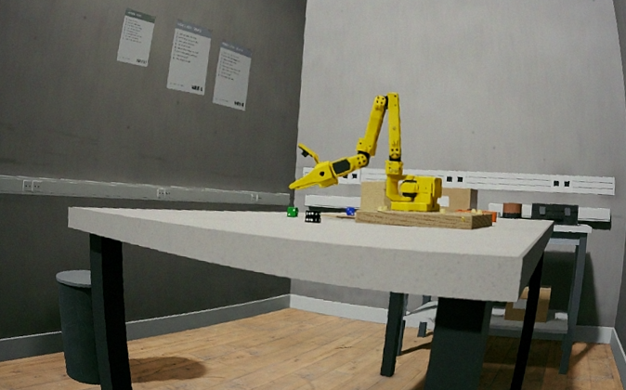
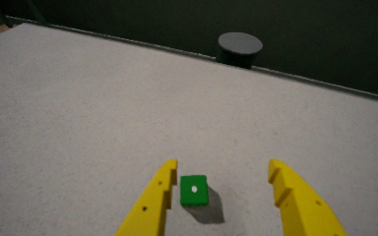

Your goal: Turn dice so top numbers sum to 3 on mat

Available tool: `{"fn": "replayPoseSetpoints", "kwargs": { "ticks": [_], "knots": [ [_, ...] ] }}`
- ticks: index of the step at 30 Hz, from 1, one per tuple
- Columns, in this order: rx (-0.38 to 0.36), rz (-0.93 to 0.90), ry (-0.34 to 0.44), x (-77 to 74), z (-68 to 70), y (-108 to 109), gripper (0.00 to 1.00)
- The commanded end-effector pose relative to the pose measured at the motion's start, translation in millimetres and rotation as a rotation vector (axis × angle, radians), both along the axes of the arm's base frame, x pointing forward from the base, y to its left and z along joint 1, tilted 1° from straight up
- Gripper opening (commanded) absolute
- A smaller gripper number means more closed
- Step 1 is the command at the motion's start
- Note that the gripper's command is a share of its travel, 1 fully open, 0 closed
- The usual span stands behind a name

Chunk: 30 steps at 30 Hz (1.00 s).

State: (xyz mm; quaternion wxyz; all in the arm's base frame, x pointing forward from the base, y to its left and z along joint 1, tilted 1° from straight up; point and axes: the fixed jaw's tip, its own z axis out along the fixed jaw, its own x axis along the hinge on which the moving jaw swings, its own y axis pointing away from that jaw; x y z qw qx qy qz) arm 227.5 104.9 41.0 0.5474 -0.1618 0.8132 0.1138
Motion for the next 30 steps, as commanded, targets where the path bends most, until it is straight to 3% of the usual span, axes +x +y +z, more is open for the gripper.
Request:
{"fn": "replayPoseSetpoints", "kwargs": {
  "ticks": [1, 16, 20, 26, 28, 30],
  "knots": [
    [-0.010, 0.005, 0.004, -1.9, -0.3, -0.4, 0.29],
    [-0.003, 0.005, -0.012, -0.7, 3.5, 0.1, 0.29],
    [0.022, 0.004, -0.071, 3.3, 17.7, 1.8, 0.29],
    [0.087, 0.004, -0.226, 9.7, 56.0, 4.5, 0.29],
    [0.087, 0.004, -0.226, 9.7, 56.0, 4.5, 0.29],
    [0.111, 0.003, -0.283, 10.5, 70.3, 4.9, 0.29]
  ]
}}
